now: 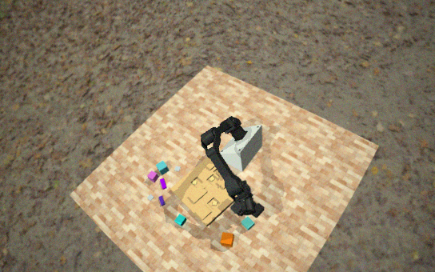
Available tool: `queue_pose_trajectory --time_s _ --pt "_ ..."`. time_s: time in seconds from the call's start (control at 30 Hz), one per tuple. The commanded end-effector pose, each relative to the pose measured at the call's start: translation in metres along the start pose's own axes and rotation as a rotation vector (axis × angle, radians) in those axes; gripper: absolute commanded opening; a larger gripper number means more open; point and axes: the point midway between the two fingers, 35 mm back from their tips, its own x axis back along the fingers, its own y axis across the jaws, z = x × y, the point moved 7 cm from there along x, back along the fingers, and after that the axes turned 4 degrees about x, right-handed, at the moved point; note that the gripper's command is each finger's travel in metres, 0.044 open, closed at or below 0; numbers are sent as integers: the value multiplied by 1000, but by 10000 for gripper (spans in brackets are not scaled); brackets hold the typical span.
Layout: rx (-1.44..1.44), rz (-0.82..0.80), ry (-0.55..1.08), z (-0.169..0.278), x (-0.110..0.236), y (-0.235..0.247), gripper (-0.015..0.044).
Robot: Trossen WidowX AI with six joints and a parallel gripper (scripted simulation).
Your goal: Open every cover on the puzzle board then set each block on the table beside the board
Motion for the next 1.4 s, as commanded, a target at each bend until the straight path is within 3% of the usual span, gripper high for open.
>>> queue_pose_trajectory --time_s 0.0,0.2,0.67,1.37 --pt "6 2 -5 1 -7 0 80" --pt "6 3 -5 2 -14 -1 80" --pt "0 1 1 1 -9 -1 440" --pt "6 0 -3 1 58 0 440"
